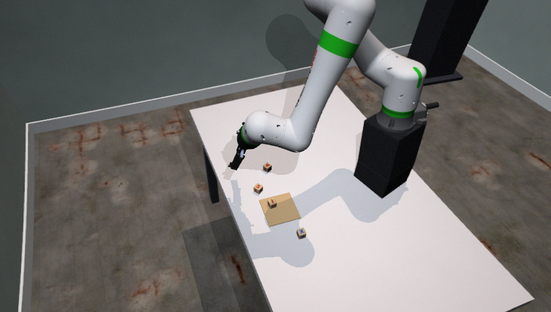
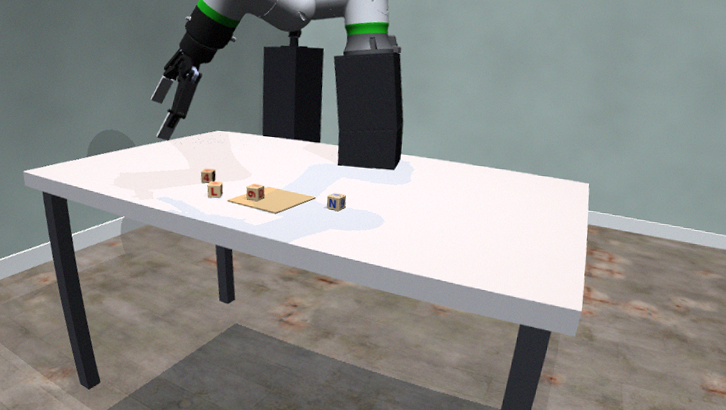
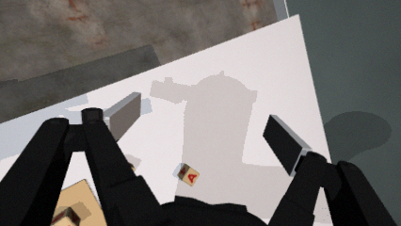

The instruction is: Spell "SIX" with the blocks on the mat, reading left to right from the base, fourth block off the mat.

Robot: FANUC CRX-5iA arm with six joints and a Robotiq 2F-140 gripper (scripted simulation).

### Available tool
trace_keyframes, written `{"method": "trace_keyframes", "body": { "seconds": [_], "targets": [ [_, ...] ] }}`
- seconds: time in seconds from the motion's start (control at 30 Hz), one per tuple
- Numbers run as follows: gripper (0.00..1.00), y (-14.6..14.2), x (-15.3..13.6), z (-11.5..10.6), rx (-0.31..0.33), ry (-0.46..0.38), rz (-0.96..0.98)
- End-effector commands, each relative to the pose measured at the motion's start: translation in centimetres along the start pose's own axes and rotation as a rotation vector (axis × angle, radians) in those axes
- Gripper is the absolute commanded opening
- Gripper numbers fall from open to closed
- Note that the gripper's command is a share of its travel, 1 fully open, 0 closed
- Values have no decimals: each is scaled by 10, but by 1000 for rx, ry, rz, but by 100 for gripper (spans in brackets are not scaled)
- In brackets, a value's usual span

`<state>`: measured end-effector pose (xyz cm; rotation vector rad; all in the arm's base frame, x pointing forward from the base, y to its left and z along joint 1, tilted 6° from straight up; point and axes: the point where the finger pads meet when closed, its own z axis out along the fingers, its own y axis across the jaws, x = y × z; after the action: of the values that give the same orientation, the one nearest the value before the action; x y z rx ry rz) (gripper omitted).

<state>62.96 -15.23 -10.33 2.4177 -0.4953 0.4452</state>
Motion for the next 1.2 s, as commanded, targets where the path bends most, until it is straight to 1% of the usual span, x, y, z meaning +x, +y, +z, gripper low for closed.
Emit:
{"method": "trace_keyframes", "body": {
  "seconds": [0.0,0.03,0.13,0.17,0.2,0.3,0.37,0.4,0.47,0.5,0.53,0.57,0.6,0.63,0.73,0.77,0.8,0.83,0.9,0.93,0.97,1.0,1.07,1.1,1.13,1.17],
  "targets": [
    [100,-50,-25,-22,60,33,52],
    [100,-58,-30,-25,71,35,59],
    [100,-58,-30,-25,71,35,59],
    [100,-90,-53,-41,115,38,92],
    [100,-90,-53,-41,115,38,92],
    [100,-118,-77,-55,155,35,121],
    [100,-119,-78,-56,156,35,122],
    [100,-142,-101,-69,191,29,149],
    [100,-144,-103,-70,194,28,151],
    [100,-161,-122,-80,220,21,171],
    [100,-166,-129,-83,229,17,178],
    [100,-166,-129,-83,229,17,178],
    [100,-180,-148,-93,251,8,196],
    [100,-184,-154,-96,259,4,202],
    [100,-184,-154,-96,259,4,202],
    [100,-200,-179,-107,285,-11,224],
    [100,-200,-179,-107,285,-11,224],
    [100,-212,-202,-116,306,-26,243],
    [100,-212,-202,-116,306,-27,244],
    [100,-221,-223,-125,324,-42,261],
    [100,-221,-223,-125,324,-42,261],
    [100,-229,-242,-132,338,-57,276],
    [100,-229,-242,-132,338,-57,276],
    [100,-234,-258,-138,349,-70,288],
    [100,-234,-258,-138,349,-70,288],
    [100,-238,-272,-143,357,-81,298]
  ]
}}
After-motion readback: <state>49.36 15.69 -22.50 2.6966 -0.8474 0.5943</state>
